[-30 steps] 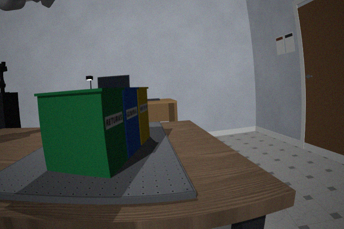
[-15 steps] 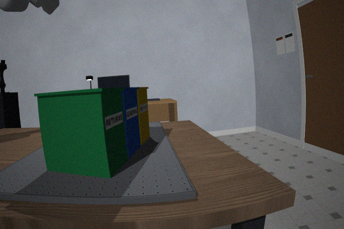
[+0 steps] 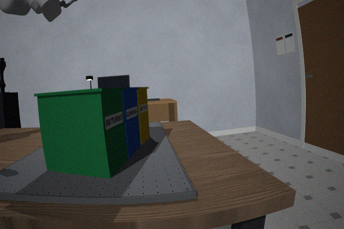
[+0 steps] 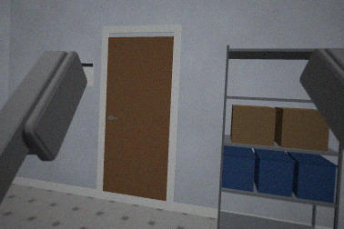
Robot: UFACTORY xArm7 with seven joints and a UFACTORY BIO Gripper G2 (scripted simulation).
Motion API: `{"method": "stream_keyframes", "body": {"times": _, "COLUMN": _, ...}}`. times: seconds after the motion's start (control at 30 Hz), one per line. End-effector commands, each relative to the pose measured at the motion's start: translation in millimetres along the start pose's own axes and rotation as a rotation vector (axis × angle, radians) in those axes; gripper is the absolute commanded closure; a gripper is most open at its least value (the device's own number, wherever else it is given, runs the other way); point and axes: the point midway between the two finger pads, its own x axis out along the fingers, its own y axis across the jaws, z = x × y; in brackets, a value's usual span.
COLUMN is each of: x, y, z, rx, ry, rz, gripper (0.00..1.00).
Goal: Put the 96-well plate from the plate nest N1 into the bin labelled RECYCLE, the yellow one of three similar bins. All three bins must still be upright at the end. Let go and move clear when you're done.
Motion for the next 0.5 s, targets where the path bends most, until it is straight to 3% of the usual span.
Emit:
{"method": "stream_keyframes", "body": {"times": 0.0, "x": -5, "y": -1, "z": -14.5, "rx": -0.015, "ry": 0.02, "rz": -0.003, "gripper": 0.63}}
{"method": "stream_keyframes", "body": {"times": 0.13, "x": -15, "y": -5, "z": -31.3, "rx": -0.038, "ry": 0.138, "rz": -0.022, "gripper": 0.63}}
{"method": "stream_keyframes", "body": {"times": 0.43, "x": -29, "y": -9, "z": -54.9, "rx": -0.038, "ry": 0.138, "rz": -0.023, "gripper": 0.63}}
{"method": "stream_keyframes", "body": {"times": 0.47, "x": -32, "y": -10, "z": -58.8, "rx": -0.042, "ry": 0.17, "rz": -0.03, "gripper": 0.63}}
